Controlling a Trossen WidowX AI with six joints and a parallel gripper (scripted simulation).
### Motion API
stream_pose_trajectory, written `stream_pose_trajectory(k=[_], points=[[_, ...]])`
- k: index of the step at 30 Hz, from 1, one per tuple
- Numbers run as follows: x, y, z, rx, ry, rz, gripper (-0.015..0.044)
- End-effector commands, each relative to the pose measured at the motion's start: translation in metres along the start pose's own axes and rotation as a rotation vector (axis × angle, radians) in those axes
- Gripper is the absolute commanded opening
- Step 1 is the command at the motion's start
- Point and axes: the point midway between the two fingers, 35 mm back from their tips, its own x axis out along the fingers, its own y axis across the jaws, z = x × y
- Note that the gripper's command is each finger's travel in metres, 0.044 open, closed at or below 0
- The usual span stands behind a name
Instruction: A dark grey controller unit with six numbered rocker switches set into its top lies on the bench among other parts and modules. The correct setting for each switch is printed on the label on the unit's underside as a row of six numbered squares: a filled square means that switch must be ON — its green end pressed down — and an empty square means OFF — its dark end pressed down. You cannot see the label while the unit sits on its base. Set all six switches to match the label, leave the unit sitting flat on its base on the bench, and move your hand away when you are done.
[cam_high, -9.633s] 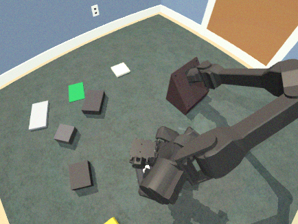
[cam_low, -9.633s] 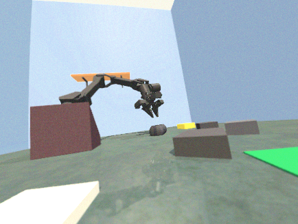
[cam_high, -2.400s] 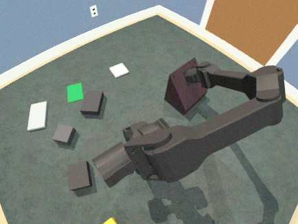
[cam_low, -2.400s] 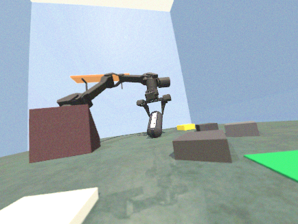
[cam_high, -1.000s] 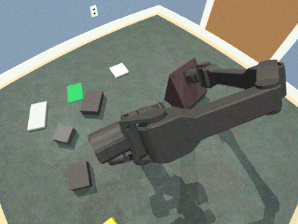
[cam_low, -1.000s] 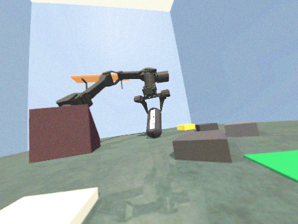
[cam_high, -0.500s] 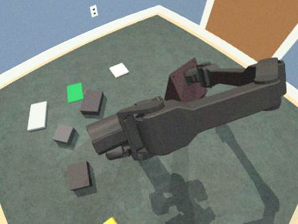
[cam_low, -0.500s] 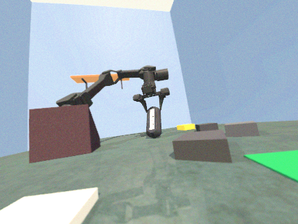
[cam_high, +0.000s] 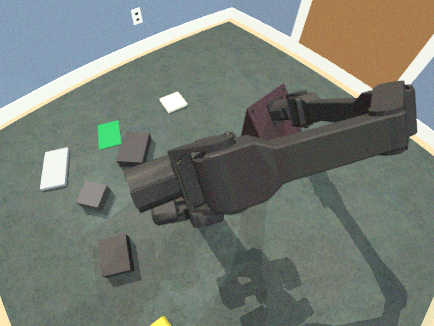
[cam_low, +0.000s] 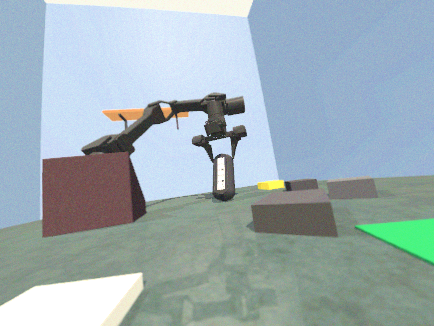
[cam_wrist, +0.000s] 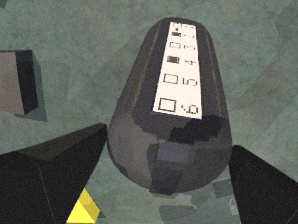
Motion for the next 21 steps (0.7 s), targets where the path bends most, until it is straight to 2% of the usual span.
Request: stream_pose_trajectory(k=[1,21], points=[[0.0,-0.001,0.008,0.004,-0.014,-0.002,0.0337],[-0.002,-0.001,0.026,0.005,-0.015,-0.002,0.0338]])
